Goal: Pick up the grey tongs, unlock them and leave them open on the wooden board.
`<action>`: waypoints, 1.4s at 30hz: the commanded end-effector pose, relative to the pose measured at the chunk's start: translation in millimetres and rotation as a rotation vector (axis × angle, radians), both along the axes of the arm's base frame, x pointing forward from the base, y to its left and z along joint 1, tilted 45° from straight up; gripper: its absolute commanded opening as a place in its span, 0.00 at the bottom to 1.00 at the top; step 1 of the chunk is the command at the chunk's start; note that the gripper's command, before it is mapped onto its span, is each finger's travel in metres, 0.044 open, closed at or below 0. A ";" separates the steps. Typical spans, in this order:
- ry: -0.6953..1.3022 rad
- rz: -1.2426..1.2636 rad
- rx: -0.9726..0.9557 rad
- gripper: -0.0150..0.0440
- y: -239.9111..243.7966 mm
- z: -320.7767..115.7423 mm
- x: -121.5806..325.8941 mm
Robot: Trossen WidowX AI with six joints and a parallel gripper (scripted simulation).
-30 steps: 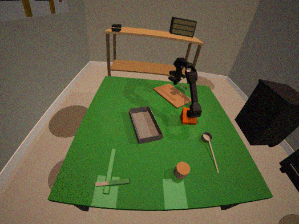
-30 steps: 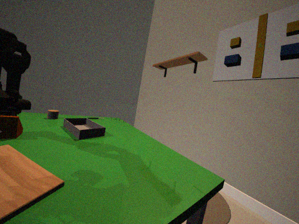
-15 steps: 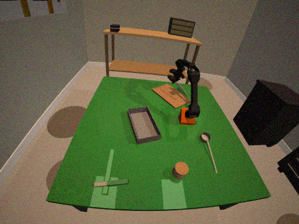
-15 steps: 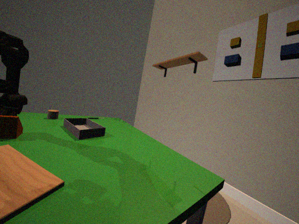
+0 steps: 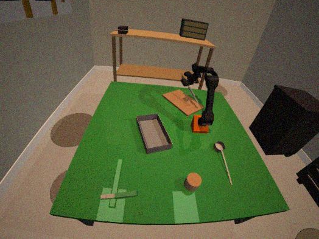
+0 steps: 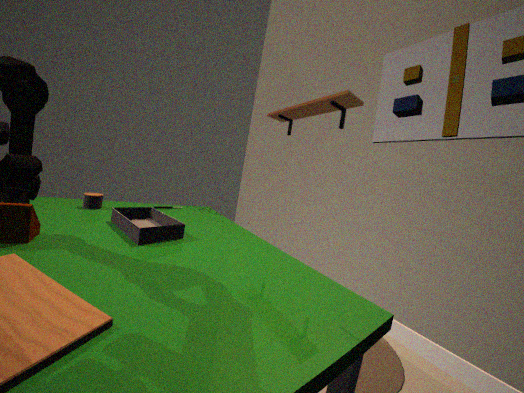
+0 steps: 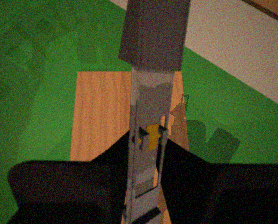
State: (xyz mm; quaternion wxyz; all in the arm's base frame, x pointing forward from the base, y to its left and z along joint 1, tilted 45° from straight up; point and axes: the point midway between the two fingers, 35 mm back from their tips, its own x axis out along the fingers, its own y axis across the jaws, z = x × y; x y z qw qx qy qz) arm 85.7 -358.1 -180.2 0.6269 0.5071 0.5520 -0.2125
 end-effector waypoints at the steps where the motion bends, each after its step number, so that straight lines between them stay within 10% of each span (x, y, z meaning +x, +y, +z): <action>1: -0.032 -0.035 -0.065 0.00 -6.3 7.4 -0.8; 42: -0.297 -0.226 -0.573 0.00 -8.5 78.7 -17.0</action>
